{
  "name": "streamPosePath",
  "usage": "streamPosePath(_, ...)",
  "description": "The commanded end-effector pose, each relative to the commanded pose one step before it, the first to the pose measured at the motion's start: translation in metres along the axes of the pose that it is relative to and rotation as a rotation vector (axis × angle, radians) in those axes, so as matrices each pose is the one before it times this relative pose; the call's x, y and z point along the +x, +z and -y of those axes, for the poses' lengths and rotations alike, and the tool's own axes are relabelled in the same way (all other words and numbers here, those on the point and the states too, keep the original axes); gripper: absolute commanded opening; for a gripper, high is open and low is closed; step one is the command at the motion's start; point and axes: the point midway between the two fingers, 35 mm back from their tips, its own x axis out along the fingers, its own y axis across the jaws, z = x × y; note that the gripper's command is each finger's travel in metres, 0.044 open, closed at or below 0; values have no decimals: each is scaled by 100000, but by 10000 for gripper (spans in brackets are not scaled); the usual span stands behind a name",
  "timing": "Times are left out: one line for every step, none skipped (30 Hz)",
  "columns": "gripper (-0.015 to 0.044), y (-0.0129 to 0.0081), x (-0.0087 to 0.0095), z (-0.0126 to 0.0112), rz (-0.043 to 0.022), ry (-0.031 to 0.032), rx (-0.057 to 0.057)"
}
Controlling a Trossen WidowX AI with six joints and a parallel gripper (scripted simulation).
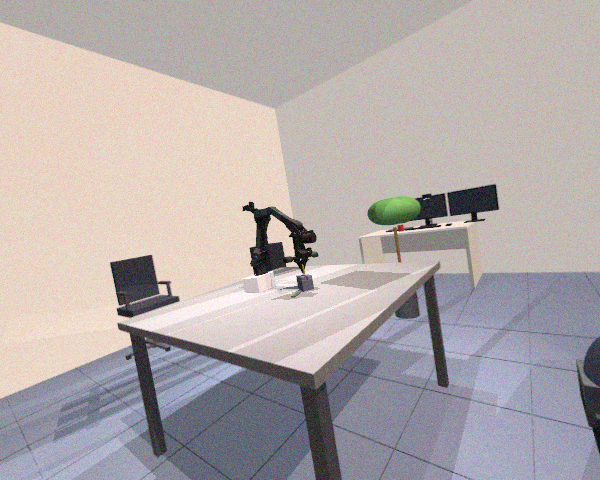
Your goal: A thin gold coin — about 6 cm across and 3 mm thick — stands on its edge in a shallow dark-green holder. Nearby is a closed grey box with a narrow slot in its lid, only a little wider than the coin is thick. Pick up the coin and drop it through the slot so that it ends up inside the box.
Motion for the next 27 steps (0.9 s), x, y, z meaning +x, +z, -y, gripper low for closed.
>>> streamPosePath(0, 4, 271, -6, -9, 45, 220)
streamPosePath(0, 1, 56, -2, 0, 0, -30)
streamPosePath(0, 1, 56, -2, 0, 0, -31)
streamPosePath(0, 1, 57, -2, 0, 0, -30)
streamPosePath(0, 1, 53, -2, 0, 0, -32)
streamPosePath(0, 1, 44, -1, 0, 0, -26)
streamPosePath(26, -11, -198, 15, -15, -62, -71)
streamPosePath(53, 0, 0, 0, 0, 0, 0)
streamPosePath(79, 0, 0, 0, 0, 0, 0)
streamPosePath(105, 0, 0, 0, 0, 0, 0)
streamPosePath(131, 0, 0, 0, 0, 0, 0)
streamPosePath(158, 0, 0, 0, 0, 0, 0)
streamPosePath(161, 0, 0, 0, 0, 0, 0)
streamPosePath(161, 0, 0, 0, 0, 0, 0)
streamPosePath(161, 0, 0, 0, 0, 0, 0)
streamPosePath(161, 0, 0, 0, 0, 0, 0)
streamPosePath(161, 0, 0, 0, 0, 0, 0)
streamPosePath(161, 0, 0, 0, 0, 0, 0)
streamPosePath(161, 0, 0, 0, 0, 0, 0)
streamPosePath(161, 0, 0, 0, 0, 0, 0)
streamPosePath(161, 0, 0, 0, 0, 0, 0)
streamPosePath(187, 3, -98, -2, 0, 0, 0)
streamPosePath(213, 6, -294, -4, 1, 1, 0)
streamPosePath(239, 5, -492, -2, 1, 1, 1)
streamPosePath(266, -2, -494, 4, 0, 0, 1)
streamPosePath(292, -5, -297, 5, 0, 0, 0)
streamPosePath(318, -2, -99, 2, 0, 0, 0)
